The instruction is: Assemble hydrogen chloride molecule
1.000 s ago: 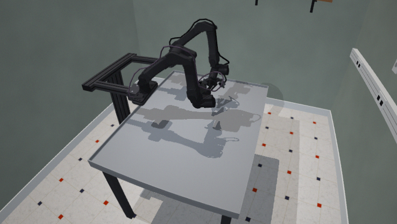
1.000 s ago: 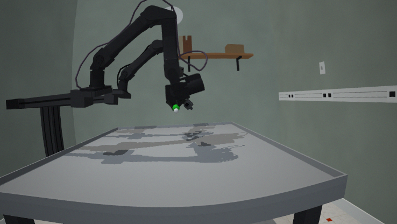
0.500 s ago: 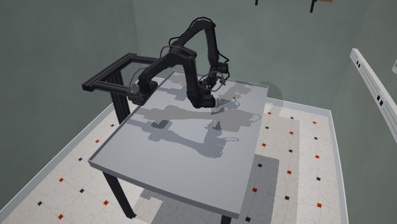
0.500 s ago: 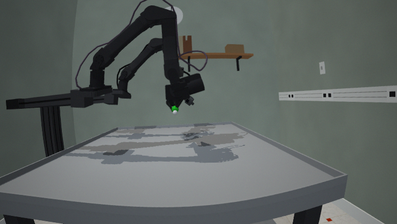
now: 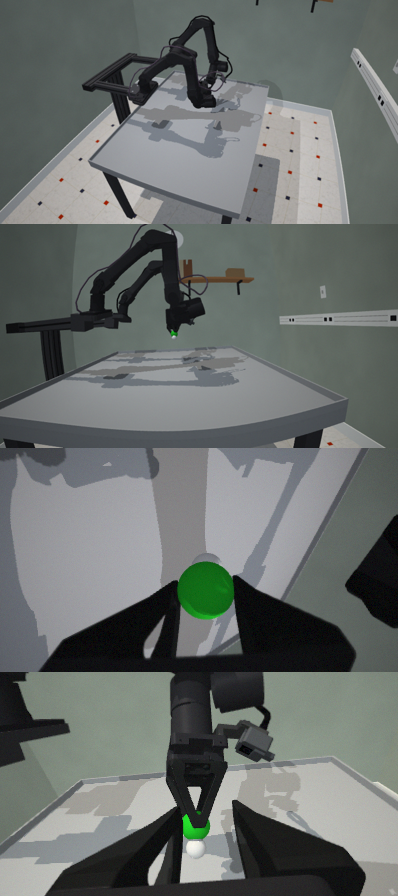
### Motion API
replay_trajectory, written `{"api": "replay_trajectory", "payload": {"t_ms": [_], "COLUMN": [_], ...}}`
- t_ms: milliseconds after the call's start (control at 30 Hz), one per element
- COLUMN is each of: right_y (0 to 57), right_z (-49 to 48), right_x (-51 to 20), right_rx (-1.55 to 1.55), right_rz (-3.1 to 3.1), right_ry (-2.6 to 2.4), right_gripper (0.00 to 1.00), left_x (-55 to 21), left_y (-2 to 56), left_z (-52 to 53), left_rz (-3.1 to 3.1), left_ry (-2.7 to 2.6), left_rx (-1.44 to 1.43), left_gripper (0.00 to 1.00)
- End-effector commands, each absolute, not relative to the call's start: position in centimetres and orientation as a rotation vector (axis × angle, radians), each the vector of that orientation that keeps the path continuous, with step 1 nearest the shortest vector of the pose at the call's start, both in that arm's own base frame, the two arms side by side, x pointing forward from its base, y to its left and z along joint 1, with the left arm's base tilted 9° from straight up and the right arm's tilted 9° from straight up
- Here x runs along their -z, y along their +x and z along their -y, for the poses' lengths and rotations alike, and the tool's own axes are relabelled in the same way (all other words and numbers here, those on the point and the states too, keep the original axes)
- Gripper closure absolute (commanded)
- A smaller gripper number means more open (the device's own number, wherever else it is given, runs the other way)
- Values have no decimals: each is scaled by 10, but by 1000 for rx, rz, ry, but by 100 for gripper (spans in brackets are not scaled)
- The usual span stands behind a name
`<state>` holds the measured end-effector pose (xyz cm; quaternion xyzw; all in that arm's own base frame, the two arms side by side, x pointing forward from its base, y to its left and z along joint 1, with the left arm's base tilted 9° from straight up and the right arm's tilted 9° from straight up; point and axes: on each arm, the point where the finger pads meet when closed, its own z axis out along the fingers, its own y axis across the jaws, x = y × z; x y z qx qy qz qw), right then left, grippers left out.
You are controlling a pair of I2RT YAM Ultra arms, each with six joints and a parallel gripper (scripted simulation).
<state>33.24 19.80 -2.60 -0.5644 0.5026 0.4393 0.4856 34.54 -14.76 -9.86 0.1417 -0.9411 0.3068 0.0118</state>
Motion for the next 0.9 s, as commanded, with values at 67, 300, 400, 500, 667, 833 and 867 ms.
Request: {"api": "replay_trajectory", "payload": {"t_ms": [67,300,400,500,667,833,867], "right_y": [344,344,344,344,344,344,344], "right_z": [-198,-198,-198,-198,-198,-198,-198], "right_x": [13,13,13,13,13,13,13], "right_rx": [-1048,-1048,-1048,-1048,-1048,-1048,-1048], "right_rz": [-1176,-1176,-1176,-1176,-1176,-1176,-1176], "right_ry": [-1382,-1382,-1382,-1382,-1382,-1382,-1382], "right_gripper": [64,64,64,64,64,64,64], "left_x": [96,97,95,95,94,92,92], "left_y": [334,329,329,327,324,322,321], "left_z": [143,137,133,129,123,118,117], "left_rz": [3027,3076,3109,3132,3154,3168,3170], "left_ry": [225,98,13,-72,-187,-298,-327], "left_rx": [-834,-753,-702,-647,-572,-502,-483], "left_gripper": [100,100,100,100,100,100,100]}}
